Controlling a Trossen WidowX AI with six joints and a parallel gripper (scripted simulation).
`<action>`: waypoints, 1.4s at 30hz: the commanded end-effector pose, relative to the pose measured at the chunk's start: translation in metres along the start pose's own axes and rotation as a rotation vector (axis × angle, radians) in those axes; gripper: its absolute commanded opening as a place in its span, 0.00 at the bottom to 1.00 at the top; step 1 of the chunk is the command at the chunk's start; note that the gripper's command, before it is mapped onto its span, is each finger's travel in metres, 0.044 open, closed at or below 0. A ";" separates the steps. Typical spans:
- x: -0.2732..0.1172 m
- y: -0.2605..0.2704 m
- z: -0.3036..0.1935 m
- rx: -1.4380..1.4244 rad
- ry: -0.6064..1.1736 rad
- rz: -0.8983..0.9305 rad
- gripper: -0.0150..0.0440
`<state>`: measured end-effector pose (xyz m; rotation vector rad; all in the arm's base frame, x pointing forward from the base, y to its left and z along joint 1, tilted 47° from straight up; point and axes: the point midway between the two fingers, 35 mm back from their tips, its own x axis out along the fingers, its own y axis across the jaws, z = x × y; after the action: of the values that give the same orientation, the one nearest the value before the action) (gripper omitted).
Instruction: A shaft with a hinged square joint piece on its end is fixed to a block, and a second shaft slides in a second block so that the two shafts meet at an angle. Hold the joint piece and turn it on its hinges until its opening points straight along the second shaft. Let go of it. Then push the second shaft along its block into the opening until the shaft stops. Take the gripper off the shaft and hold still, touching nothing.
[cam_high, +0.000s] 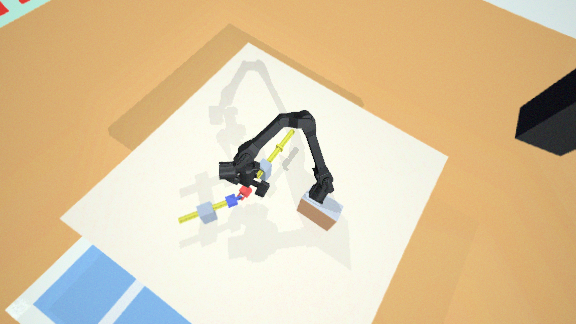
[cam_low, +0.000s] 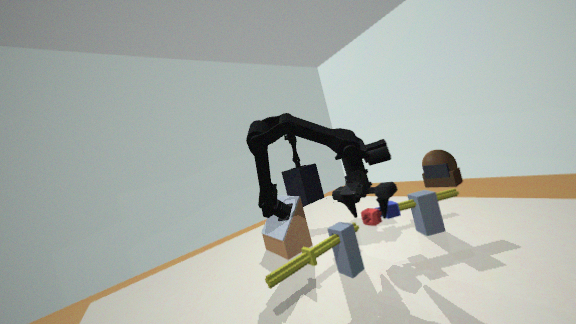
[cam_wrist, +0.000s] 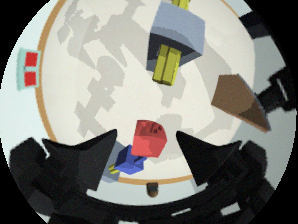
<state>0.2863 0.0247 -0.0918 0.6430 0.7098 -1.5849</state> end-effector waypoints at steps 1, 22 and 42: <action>-0.012 0.003 -0.003 -0.126 0.002 0.003 1.00; -0.075 0.008 -0.012 -0.850 -0.026 -0.015 1.00; -0.126 0.002 -0.011 -1.418 -0.049 -0.059 1.00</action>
<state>0.3044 0.1140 -0.0074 -0.4380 1.5172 -0.8107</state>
